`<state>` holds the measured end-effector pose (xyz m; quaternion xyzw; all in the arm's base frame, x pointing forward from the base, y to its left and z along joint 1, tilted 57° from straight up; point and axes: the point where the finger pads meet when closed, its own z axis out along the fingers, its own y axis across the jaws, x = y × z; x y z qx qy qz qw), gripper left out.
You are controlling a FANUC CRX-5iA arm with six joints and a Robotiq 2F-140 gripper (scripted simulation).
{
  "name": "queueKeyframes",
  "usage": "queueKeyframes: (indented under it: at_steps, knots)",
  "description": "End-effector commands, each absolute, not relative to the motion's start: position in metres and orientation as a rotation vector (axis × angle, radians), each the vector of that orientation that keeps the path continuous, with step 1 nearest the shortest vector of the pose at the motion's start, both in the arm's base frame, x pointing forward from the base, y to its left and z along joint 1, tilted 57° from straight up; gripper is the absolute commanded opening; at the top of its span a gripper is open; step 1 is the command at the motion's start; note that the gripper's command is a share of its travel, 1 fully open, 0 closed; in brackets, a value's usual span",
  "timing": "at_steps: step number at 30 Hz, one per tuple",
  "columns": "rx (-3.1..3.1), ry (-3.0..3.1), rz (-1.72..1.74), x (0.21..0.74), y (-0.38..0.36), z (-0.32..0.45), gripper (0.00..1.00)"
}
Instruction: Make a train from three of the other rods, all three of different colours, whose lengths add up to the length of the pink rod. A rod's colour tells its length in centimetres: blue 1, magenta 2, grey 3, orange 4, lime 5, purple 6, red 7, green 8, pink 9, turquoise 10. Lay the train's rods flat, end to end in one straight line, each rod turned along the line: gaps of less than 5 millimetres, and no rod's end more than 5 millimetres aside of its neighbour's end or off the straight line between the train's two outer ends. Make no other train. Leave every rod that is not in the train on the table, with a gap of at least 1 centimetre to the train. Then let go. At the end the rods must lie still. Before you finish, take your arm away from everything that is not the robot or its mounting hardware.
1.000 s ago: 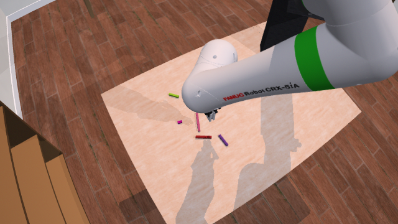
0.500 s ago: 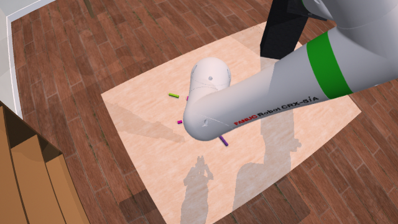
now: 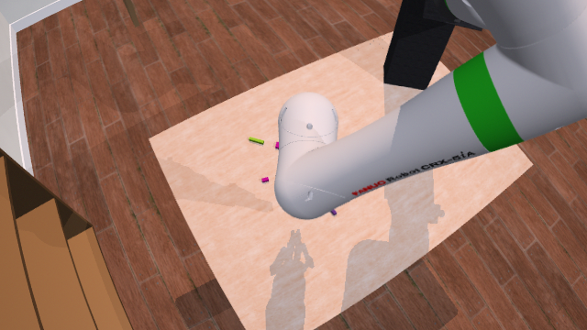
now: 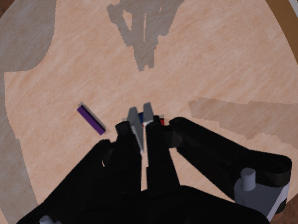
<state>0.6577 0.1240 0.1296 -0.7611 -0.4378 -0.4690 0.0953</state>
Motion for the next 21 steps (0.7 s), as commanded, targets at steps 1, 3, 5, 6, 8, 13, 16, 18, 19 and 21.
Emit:
queueKeyframes:
  at_steps: [1,3,5,6,8,13,16,18,19,21]
  knots:
    - [-2.256,-1.298,-1.39,0.663,0.128,0.125,0.03]
    - [-2.256,-1.298,-1.39,0.665,0.13,0.123,0.03]
    - [-2.256,-1.298,-1.39,0.667,0.132,0.122,0.03]
    - [-2.256,-1.298,-1.39,0.67,0.134,0.12,0.03]
    - [-2.256,-1.298,-1.39,0.675,0.139,0.115,0.03]
    - [-2.256,-1.298,-1.39,0.689,0.152,0.103,0.03]
    - [-2.256,-1.298,-1.39,0.697,0.159,0.096,0.03]
    - [-2.256,-1.298,-1.39,0.702,0.163,0.093,0.03]
    - [-2.256,-1.298,-1.39,0.704,0.164,0.091,0.03]
    - [-2.256,-1.298,-1.39,0.704,0.164,0.091,0.03]
